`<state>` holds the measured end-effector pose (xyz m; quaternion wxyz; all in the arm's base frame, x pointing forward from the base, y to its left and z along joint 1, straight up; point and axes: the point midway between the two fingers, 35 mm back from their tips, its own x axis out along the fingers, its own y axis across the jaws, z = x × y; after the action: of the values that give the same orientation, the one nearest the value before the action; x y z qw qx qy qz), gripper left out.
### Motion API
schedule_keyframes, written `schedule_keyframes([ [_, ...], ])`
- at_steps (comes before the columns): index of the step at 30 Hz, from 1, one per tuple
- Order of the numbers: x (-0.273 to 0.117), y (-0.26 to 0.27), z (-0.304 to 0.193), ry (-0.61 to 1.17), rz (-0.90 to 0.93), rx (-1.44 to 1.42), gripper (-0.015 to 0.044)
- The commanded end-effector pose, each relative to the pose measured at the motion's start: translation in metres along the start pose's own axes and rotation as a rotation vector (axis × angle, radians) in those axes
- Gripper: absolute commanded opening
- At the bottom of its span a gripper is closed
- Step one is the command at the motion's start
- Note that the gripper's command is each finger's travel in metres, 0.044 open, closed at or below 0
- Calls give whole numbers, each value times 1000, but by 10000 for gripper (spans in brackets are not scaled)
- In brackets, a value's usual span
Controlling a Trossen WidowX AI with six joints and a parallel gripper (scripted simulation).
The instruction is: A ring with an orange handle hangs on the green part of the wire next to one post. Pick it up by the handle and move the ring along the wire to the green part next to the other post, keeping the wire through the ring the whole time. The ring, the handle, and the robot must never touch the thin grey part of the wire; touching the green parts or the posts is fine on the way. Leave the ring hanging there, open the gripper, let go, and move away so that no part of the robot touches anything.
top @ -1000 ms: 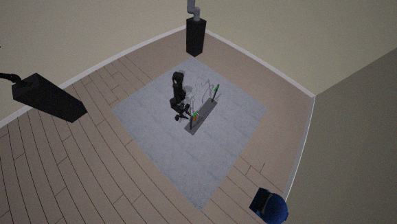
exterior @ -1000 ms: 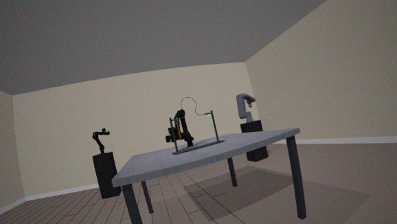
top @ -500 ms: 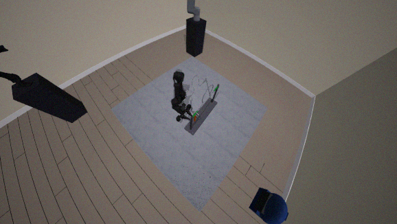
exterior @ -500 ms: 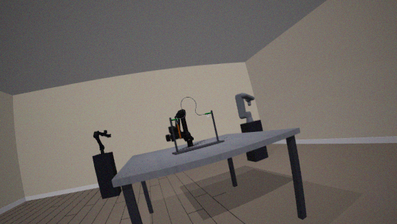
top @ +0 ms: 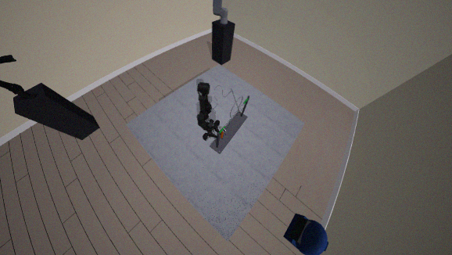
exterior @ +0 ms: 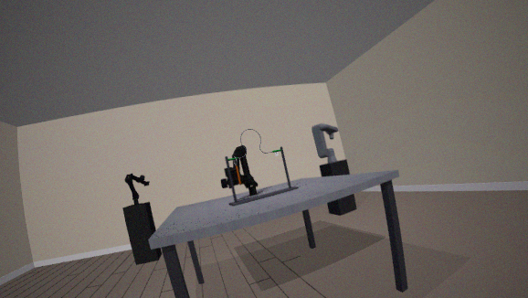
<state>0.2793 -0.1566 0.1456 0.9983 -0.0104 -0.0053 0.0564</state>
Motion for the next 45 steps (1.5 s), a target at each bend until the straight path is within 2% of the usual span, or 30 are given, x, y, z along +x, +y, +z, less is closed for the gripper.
schedule_keyframes([
  [1,7,-1,0,0,-2,7,160],
  [24,44,3,0,-3,-2,7,160],
  [45,45,3,0,-3,-2,7,160],
])
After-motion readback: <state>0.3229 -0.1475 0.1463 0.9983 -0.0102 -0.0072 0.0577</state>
